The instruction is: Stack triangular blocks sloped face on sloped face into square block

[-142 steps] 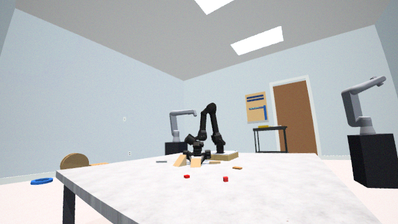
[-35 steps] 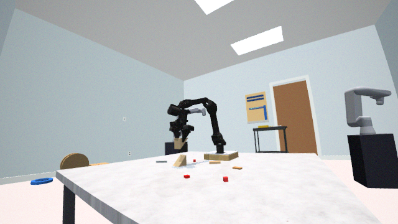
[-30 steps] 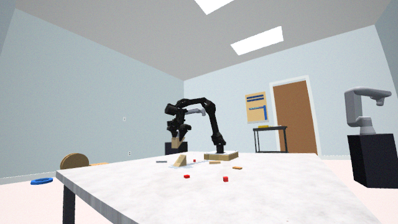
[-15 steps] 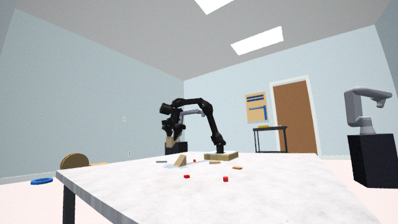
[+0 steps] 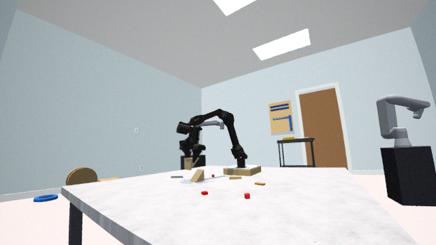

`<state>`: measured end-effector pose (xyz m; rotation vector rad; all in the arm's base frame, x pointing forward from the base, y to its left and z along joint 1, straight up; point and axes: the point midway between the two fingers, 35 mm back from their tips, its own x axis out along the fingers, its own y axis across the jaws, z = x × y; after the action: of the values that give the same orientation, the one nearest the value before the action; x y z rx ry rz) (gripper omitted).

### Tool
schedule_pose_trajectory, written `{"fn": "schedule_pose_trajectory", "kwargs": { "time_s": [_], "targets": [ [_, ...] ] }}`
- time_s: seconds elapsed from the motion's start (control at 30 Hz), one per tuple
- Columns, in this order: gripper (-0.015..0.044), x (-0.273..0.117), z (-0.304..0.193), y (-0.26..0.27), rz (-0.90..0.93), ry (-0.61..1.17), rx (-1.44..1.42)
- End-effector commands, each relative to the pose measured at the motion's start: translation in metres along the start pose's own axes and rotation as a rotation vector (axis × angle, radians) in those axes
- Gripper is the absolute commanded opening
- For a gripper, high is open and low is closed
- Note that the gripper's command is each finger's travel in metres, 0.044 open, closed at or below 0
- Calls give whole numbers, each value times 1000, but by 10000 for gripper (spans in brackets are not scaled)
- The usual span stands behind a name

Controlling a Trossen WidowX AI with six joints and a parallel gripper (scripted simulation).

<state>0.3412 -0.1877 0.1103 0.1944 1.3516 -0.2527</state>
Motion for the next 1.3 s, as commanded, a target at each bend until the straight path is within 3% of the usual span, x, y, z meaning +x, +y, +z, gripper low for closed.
{"fn": "schedule_pose_trajectory", "kwargs": {
  "time_s": [0.0, 0.5, 1.27],
  "targets": [
    [0, 7, -7, 0, 4, -6, -3],
    [0, 45, -31, -1, 4, -4, -3],
    [0, 44, -31, 0, -10, -15, -6]
  ]
}}
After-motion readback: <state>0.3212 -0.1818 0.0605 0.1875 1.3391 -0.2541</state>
